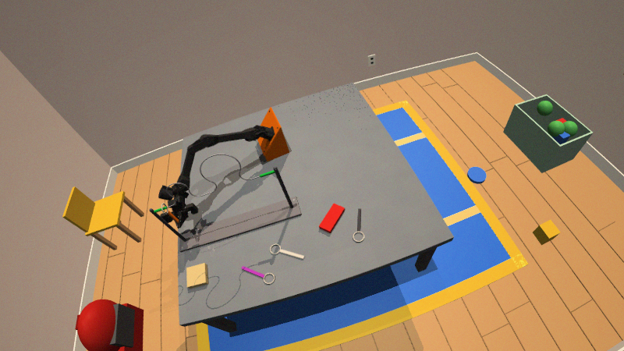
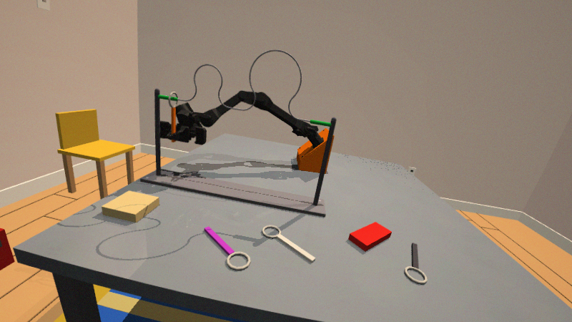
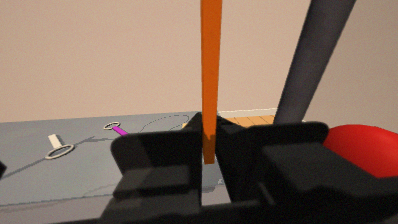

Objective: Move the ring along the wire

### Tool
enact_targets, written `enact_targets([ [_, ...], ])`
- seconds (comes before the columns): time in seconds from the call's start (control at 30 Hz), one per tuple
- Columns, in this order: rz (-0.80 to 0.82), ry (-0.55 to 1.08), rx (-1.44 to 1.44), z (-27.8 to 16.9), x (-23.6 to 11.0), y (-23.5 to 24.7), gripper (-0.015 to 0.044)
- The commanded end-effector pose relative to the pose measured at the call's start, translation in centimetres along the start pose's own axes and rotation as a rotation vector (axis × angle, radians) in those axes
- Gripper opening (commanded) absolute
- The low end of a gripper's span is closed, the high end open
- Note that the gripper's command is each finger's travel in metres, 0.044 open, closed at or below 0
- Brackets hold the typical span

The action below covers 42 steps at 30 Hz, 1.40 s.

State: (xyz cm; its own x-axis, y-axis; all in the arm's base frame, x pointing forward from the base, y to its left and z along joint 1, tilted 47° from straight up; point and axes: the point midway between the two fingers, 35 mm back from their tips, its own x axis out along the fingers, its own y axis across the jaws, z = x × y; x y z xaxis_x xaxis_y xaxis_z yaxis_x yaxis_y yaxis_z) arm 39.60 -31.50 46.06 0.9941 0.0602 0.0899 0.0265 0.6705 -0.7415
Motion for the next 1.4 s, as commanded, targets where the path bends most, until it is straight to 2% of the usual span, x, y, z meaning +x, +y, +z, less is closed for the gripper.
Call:
enact_targets([
  [0.0, -0.004, 0.038, -0.005, 0.3, -0.5, 0.2, -0.0150],
  [0.9, 0.016, 0.506, 0.059, 1.8, -5.9, 3.7, -0.0150],
  [1.37, 0.066, 0.506, 0.235, 2.1, -6.0, 7.0, -0.0150],
])
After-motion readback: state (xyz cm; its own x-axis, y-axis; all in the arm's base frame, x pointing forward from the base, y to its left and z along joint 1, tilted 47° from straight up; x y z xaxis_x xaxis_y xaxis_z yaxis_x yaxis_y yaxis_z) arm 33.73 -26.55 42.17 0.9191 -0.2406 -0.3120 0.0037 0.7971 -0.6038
